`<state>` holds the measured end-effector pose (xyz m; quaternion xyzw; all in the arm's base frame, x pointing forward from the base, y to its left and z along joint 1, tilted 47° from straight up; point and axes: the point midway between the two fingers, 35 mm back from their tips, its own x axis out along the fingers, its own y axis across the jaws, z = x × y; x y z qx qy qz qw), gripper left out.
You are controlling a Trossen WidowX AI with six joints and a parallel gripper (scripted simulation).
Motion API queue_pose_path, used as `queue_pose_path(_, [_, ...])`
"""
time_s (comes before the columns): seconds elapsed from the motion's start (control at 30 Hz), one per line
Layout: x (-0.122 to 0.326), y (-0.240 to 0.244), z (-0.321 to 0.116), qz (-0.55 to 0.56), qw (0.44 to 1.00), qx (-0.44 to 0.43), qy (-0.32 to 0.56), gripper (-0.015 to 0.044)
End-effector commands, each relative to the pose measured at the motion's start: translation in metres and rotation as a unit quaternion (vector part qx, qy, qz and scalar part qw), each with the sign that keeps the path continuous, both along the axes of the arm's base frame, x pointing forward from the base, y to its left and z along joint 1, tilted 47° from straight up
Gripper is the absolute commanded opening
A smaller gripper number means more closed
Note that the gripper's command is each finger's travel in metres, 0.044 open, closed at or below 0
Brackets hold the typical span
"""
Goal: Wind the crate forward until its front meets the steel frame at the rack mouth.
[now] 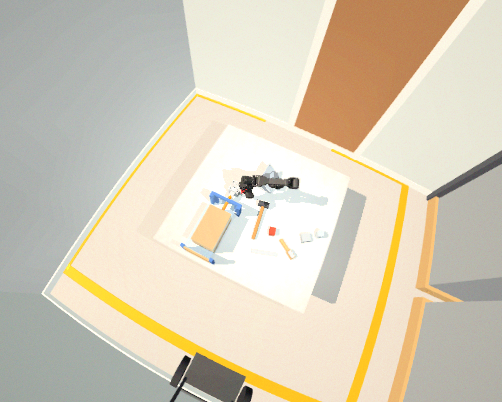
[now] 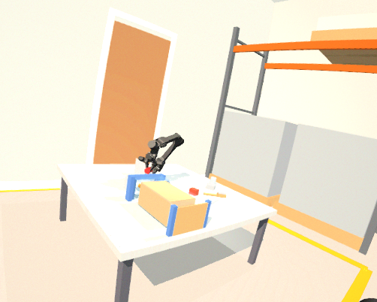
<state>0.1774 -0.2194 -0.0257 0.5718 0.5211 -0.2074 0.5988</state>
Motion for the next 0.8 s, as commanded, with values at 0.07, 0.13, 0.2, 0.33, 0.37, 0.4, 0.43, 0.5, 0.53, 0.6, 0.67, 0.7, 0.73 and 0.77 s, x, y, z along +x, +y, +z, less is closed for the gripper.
queue_pose_path(0.07, [-0.019,0.008,-0.001,-0.003,1.000,0.008,0.015,0.0000])
queue_pose_path(0.13, [-0.023,0.008,-0.001,-0.003,1.000,0.008,0.015,0.0000])
queue_pose_path(0.2, [-0.026,0.009,-0.002,-0.003,1.000,0.008,0.015,0.0000])
queue_pose_path(0.33, [-0.032,0.010,-0.002,-0.003,1.000,0.008,0.015,0.0000])
queue_pose_path(0.37, [-0.034,0.010,-0.002,-0.003,1.000,0.008,0.015,0.0000])
queue_pose_path(0.4, [-0.036,0.010,-0.002,-0.003,1.000,0.008,0.015,0.0000])
queue_pose_path(0.43, [-0.037,0.010,-0.003,-0.003,1.000,0.008,0.015,0.0000])
queue_pose_path(0.5, [-0.040,0.011,-0.003,-0.003,1.000,0.008,0.015,0.0000])
queue_pose_path(0.53, [-0.042,0.011,-0.003,-0.003,1.000,0.008,0.015,0.0000])
queue_pose_path(0.6, [-0.045,0.011,-0.004,-0.003,1.000,0.008,0.015,0.0000])
queue_pose_path(0.67, [-0.049,0.011,-0.005,-0.003,1.000,0.008,0.016,0.0000])
queue_pose_path(0.7, [-0.050,0.011,-0.005,-0.003,1.000,0.008,0.016,0.0000])
queue_pose_path(0.73, [-0.052,0.011,-0.005,-0.003,1.000,0.008,0.016,0.0000])
queue_pose_path(0.77, [-0.053,0.011,-0.006,-0.003,1.000,0.008,0.016,0.0000])
